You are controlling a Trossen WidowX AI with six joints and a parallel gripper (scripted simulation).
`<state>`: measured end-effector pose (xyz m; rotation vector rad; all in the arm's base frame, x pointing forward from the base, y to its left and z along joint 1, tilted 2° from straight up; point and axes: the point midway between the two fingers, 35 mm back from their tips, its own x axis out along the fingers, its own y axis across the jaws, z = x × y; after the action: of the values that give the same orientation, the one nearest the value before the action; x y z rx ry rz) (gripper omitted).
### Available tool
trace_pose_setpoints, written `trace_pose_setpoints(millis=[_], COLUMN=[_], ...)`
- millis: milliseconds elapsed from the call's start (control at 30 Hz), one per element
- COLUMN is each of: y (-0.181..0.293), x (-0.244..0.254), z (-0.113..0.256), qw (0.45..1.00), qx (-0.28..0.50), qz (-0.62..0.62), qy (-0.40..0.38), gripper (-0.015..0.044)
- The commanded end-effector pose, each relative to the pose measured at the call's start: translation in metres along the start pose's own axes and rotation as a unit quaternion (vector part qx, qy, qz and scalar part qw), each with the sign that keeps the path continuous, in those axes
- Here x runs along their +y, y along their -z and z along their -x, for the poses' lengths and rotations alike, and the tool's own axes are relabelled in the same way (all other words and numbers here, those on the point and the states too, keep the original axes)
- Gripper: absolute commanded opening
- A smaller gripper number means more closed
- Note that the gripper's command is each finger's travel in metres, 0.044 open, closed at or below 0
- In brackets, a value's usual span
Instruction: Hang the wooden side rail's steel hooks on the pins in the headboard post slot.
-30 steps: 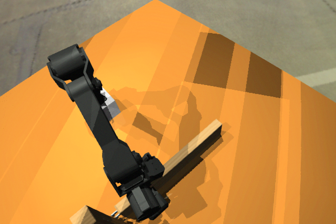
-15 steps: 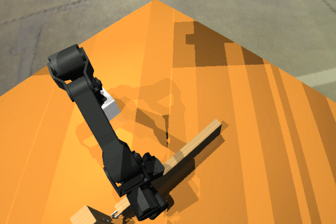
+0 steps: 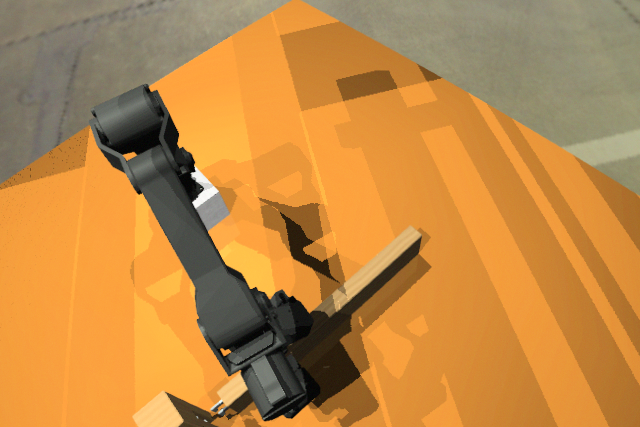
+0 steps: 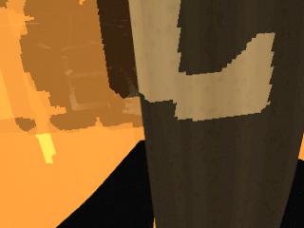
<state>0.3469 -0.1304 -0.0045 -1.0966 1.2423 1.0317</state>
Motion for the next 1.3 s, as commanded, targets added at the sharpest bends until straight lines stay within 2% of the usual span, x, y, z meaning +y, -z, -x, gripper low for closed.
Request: trace_pose_setpoints(millis=[0, 1267], y=[0.0001, 0.0001], x=[-0.0021, -0.0020], z=[0.0055, 0.0118], qw=[1.000, 1.000], qx=[0.000, 0.000], qz=[0.006, 0.006], qy=[0.005, 0.005], gripper=[0.0000, 0.0000])
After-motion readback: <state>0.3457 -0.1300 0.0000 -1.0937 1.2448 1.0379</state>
